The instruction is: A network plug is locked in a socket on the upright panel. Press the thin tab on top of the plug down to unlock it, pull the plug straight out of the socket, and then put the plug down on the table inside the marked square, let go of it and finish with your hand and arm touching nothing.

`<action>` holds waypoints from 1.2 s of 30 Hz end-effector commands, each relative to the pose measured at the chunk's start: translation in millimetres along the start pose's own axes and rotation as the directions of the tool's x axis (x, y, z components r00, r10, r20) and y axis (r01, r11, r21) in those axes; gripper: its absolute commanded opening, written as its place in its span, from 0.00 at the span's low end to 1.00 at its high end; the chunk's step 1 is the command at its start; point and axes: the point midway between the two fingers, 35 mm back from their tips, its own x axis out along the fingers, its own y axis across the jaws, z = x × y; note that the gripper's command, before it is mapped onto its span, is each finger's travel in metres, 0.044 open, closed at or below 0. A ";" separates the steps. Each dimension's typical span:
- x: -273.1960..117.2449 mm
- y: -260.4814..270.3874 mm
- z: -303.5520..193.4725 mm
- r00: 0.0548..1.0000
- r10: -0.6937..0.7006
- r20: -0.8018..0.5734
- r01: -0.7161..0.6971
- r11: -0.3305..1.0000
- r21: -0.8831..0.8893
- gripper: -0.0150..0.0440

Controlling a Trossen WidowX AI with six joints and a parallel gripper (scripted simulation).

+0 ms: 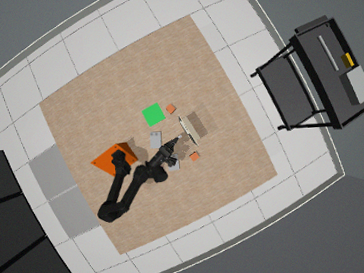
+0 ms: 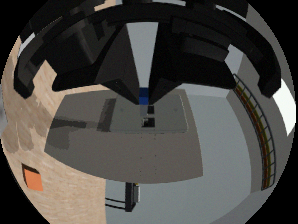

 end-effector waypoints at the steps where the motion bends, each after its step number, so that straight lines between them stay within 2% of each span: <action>1: -1.9 0.7 -0.8 1.000 0.005 -0.004 -0.005 1.000 -0.002 0.25; 36: -14.7 0.7 -3.0 1.000 0.004 -0.004 -0.004 1.000 -0.002 0.25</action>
